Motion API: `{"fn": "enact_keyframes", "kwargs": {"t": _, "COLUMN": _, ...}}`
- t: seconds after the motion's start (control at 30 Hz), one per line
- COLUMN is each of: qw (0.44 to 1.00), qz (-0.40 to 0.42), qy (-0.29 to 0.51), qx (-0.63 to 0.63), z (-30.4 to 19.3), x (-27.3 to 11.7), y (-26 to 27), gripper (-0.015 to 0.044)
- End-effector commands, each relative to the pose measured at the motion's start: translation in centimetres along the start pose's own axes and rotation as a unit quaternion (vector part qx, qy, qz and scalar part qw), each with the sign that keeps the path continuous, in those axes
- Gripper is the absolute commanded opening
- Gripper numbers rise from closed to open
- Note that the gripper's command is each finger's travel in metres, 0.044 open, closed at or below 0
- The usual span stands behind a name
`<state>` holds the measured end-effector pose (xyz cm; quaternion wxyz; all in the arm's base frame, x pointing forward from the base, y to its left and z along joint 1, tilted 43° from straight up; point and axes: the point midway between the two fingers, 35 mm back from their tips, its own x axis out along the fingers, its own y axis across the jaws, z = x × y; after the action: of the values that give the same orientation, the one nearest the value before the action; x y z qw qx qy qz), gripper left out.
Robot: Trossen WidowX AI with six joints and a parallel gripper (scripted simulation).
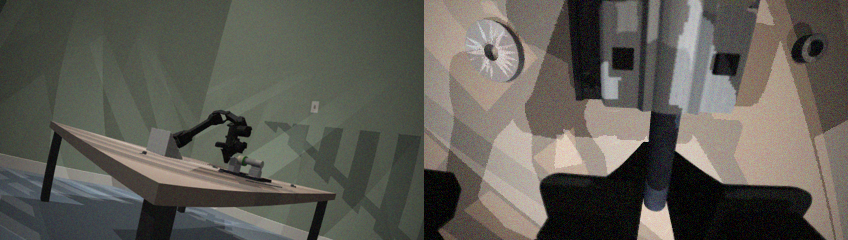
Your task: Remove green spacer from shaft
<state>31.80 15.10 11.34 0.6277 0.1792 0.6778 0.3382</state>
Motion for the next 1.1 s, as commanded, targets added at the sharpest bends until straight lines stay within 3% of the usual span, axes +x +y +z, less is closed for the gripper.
{"fn": "enact_keyframes", "kwargs": {"t": 0.0, "qw": 1.000, "qz": 0.000, "qy": 0.000, "qx": -0.001, "z": -0.08, "x": 0.00, "y": 0.01, "gripper": 0.0000}}
{"fn": "enact_keyframes", "kwargs": {"t": 1.07, "qw": 1.000, "qz": 0.000, "qy": 0.000, "qx": -0.001, "z": -0.36, "x": 0.01, "y": 0.00, "gripper": 0.0000}}
